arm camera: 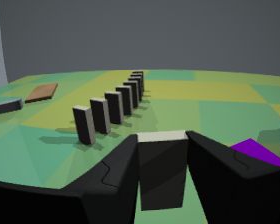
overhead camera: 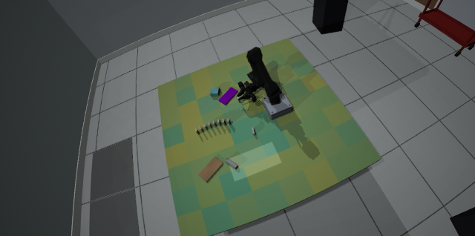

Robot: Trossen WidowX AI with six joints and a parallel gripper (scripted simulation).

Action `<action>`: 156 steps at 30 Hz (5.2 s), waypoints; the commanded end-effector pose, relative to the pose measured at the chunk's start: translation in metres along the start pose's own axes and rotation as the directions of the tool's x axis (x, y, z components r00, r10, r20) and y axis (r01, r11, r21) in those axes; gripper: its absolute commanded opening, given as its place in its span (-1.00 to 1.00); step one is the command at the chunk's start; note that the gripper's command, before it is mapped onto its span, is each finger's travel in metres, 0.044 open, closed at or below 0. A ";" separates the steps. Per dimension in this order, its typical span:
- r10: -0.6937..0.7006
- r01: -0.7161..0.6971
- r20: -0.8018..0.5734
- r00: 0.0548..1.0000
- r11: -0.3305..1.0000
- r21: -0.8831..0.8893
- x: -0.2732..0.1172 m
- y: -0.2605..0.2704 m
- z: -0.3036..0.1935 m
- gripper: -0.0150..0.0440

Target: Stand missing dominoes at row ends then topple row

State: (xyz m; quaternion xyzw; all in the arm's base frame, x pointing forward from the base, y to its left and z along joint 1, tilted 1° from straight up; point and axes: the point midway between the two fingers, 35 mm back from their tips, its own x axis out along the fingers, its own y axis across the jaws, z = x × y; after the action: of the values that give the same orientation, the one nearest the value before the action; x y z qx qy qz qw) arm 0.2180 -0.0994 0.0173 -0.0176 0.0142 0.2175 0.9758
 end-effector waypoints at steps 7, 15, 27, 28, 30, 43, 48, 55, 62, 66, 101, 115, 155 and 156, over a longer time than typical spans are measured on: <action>0.006 -0.006 0.008 1.000 1.000 -0.008 0.001 0.006 -0.015 -0.13; 0.009 -0.008 0.012 1.000 1.000 -0.025 0.002 0.011 -0.024 -0.13; 0.012 -0.011 0.015 1.000 0.999 -0.041 0.002 0.017 -0.032 -0.13; 0.012 -0.011 0.015 1.000 0.999 -0.041 0.002 0.017 -0.032 -0.13; 0.012 -0.011 0.015 1.000 0.999 -0.041 0.002 0.017 -0.032 -0.13; 0.012 -0.011 0.015 1.000 0.999 -0.041 0.002 0.017 -0.032 0.67; 0.012 -0.011 0.015 1.000 0.999 -0.041 0.002 0.017 -0.032 1.00; 0.010 -0.010 0.014 1.000 0.999 -0.045 0.001 0.013 -0.009 1.00; 0.009 -0.008 0.012 1.000 0.999 -0.049 0.000 0.016 0.017 1.00; 0.012 -0.012 -0.001 1.000 0.999 -0.044 0.003 0.013 0.016 1.00; -0.012 0.039 -0.971 0.238 0.999 -0.003 0.054 -0.005 0.041 1.00; -0.010 -0.018 -0.998 0.063 1.000 -0.011 0.029 0.012 0.060 1.00; -0.009 -0.018 -0.998 0.062 1.000 -0.011 0.033 0.012 -0.020 0.73; -0.009 -0.018 -0.998 0.062 1.000 -0.011 0.033 0.012 -0.020 0.64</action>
State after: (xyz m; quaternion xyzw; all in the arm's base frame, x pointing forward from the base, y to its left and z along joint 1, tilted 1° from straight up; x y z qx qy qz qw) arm 0.2453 -0.0756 -0.0009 -0.1720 0.6724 0.1486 0.7044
